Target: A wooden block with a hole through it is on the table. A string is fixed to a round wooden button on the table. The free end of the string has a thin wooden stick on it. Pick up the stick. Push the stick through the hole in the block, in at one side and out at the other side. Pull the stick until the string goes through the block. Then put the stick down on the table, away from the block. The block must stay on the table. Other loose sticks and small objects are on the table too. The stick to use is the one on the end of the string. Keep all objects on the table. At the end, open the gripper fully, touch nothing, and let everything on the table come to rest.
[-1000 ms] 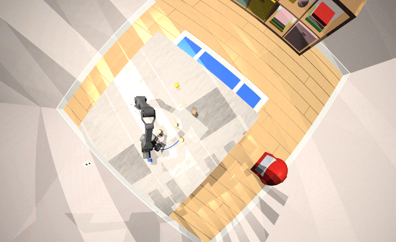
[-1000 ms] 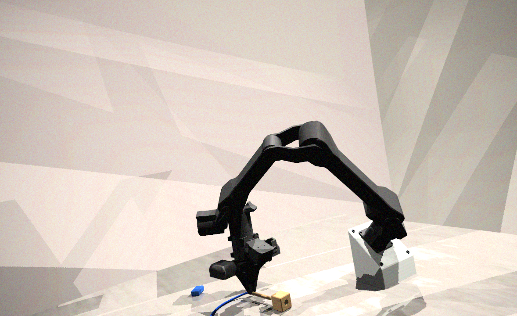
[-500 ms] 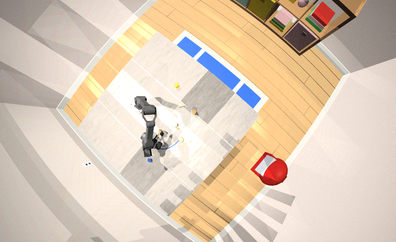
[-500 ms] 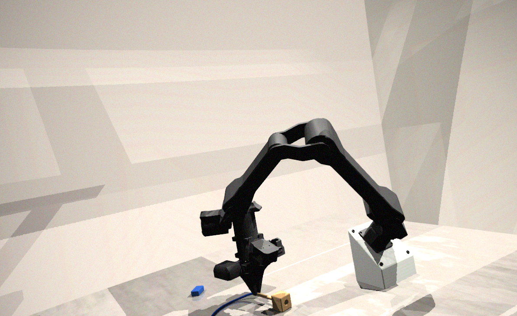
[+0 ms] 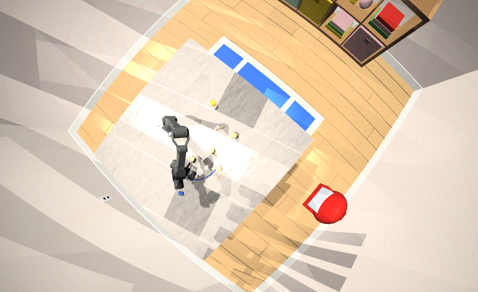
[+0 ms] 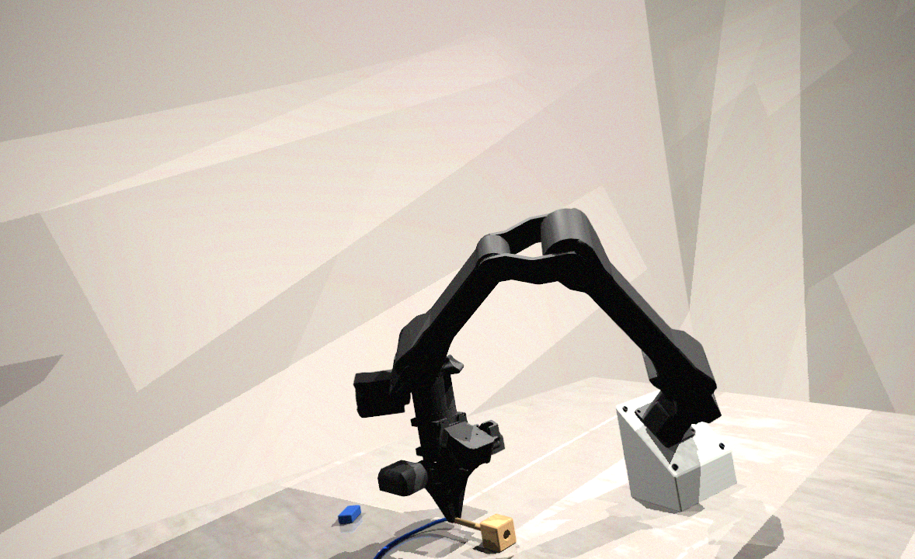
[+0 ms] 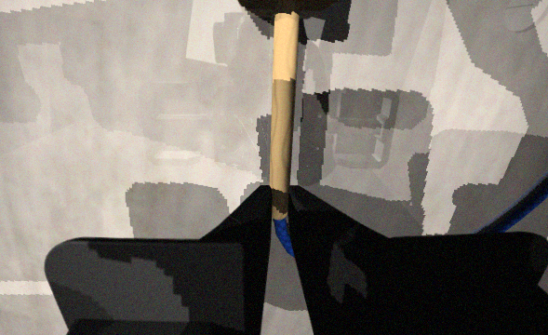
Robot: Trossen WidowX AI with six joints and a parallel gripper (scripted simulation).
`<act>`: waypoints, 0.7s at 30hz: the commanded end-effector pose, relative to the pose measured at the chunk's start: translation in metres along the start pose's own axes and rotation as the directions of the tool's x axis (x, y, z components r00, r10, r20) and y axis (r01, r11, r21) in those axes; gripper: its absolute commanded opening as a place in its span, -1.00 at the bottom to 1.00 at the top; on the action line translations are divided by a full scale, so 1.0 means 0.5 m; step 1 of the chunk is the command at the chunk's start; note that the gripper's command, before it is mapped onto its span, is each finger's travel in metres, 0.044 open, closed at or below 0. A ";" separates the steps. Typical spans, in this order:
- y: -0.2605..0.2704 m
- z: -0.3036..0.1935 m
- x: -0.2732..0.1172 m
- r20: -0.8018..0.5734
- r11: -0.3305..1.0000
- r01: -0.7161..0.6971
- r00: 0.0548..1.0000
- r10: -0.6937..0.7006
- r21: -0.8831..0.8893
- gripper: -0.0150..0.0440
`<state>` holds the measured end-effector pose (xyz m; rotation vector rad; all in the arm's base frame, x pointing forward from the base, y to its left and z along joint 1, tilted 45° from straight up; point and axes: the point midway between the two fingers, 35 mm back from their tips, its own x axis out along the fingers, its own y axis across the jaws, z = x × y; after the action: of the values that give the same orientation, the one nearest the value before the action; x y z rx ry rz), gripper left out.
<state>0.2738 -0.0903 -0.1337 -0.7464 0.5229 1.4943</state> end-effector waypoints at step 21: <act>-0.003 0.056 -0.004 0.001 1.000 0.007 1.000 -0.007 0.002 -0.49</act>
<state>0.2702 -0.0732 -0.1178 -0.7427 0.5230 1.4958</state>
